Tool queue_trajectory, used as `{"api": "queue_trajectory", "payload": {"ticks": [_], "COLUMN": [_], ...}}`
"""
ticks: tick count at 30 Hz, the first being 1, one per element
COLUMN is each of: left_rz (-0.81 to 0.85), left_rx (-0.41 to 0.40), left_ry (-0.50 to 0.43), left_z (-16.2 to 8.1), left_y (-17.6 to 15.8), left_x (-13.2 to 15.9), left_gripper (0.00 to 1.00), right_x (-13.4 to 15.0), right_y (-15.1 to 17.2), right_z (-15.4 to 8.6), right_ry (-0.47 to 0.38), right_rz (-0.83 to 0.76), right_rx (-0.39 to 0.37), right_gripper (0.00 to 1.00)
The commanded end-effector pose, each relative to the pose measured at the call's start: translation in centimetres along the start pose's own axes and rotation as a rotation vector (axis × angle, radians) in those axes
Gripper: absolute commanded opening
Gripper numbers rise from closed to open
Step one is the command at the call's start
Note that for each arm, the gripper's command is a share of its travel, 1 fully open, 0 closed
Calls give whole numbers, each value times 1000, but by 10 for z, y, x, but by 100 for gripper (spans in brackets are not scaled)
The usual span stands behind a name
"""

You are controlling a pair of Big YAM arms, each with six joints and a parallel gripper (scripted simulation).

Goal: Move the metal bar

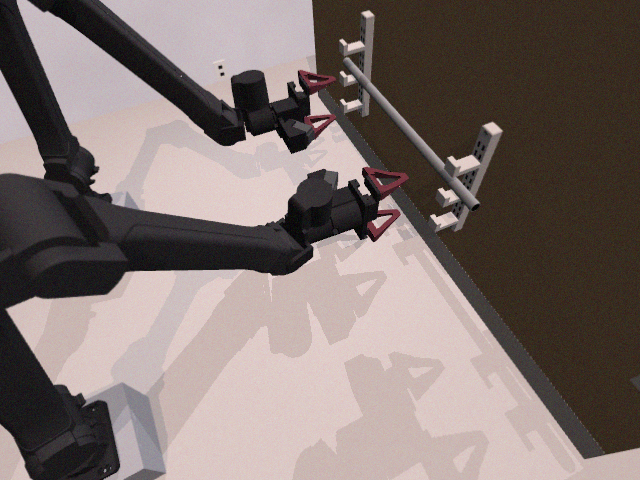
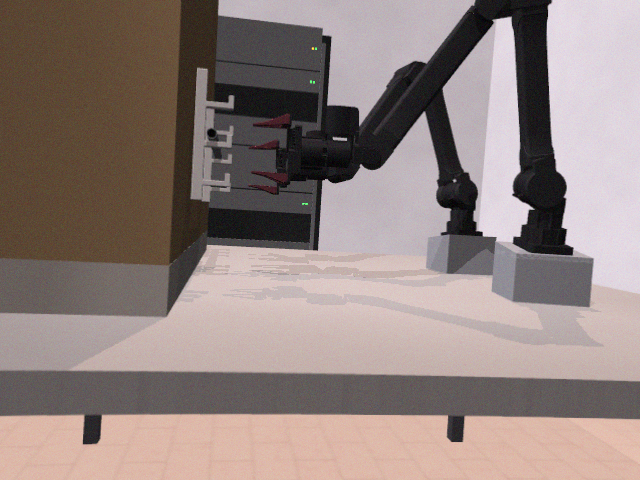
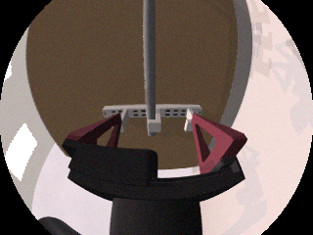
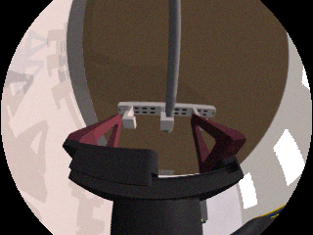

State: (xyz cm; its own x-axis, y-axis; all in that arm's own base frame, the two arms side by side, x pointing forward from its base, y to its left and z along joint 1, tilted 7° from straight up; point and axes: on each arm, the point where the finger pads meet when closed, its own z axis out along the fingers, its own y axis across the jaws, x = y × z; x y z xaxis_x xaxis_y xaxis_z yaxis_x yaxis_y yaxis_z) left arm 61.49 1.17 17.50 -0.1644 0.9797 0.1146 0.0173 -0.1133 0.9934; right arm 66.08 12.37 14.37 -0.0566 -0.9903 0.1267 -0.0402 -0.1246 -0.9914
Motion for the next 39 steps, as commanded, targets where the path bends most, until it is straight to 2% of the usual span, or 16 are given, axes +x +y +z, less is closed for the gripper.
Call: {"api": "queue_trajectory", "payload": {"ticks": [1, 39], "left_rz": [-9, -10], "left_rx": [-67, -78], "left_ry": [12, 15], "left_z": [17, 24], "left_y": [23, 33], "left_x": [4, 5], "left_gripper": [100, 100], "right_x": [-11, -17], "right_y": [-41, -66], "right_z": [15, 23], "right_ry": [-7, -10], "right_rz": [28, 39], "right_rx": [91, 127], "right_gripper": [100, 100]}}
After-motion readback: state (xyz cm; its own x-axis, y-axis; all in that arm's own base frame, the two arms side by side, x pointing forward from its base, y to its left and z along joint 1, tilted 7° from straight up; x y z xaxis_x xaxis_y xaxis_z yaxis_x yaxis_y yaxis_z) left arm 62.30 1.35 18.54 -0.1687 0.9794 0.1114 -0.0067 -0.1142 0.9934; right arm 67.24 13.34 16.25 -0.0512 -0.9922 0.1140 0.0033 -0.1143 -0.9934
